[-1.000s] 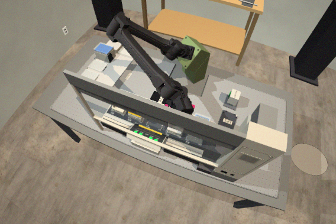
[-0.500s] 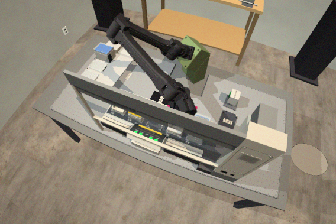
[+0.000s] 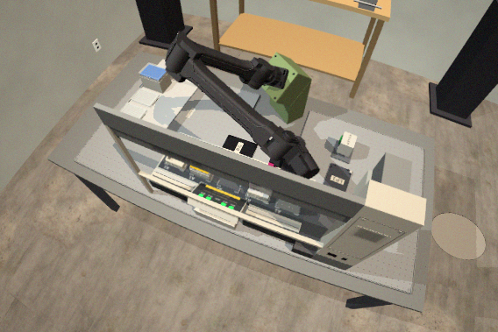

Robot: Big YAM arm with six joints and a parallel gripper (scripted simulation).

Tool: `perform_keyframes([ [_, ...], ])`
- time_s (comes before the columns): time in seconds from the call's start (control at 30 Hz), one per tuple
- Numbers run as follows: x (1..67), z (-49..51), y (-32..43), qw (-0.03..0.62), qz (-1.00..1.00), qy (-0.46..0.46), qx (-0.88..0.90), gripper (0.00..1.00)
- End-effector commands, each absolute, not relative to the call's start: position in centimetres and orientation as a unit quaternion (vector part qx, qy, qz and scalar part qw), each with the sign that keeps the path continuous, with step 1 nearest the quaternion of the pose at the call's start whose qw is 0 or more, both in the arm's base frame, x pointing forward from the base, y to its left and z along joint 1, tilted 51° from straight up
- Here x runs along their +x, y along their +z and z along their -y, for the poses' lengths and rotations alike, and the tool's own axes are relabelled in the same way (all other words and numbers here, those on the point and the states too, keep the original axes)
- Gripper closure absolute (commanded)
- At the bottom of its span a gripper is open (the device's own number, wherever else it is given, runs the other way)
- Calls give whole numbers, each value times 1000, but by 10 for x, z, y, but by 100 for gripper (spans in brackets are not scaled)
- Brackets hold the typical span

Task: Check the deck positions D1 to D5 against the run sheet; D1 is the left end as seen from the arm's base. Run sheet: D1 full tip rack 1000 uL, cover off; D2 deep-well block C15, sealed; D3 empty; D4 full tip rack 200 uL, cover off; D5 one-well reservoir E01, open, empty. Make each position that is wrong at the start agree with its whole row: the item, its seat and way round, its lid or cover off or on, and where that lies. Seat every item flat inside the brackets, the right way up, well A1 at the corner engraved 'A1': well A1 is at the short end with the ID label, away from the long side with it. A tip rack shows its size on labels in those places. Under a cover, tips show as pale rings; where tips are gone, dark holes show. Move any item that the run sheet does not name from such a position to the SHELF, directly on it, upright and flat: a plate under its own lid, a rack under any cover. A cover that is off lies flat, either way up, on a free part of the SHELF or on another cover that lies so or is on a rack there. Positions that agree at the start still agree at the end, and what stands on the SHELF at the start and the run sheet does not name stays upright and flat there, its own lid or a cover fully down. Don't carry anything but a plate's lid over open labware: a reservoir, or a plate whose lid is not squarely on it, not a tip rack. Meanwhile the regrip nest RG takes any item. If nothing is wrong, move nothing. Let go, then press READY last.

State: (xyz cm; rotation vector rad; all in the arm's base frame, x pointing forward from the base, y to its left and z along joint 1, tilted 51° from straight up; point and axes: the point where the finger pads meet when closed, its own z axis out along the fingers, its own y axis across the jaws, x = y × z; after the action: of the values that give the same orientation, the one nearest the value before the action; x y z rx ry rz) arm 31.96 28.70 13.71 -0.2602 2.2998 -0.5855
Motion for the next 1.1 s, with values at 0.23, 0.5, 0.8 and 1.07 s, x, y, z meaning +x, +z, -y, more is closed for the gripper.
perform_keyframes([
  [0.23, 317, -339, 126, 380, -895, -213, -93, 0],
  [0.5, 321, -329, 126, 378, -896, -215, -87, 0],
  [0.8, 321, -329, 126, 378, -896, -215, -87, 0],
  [1.07, 321, -329, 126, 378, -896, -215, -87, 0],
])
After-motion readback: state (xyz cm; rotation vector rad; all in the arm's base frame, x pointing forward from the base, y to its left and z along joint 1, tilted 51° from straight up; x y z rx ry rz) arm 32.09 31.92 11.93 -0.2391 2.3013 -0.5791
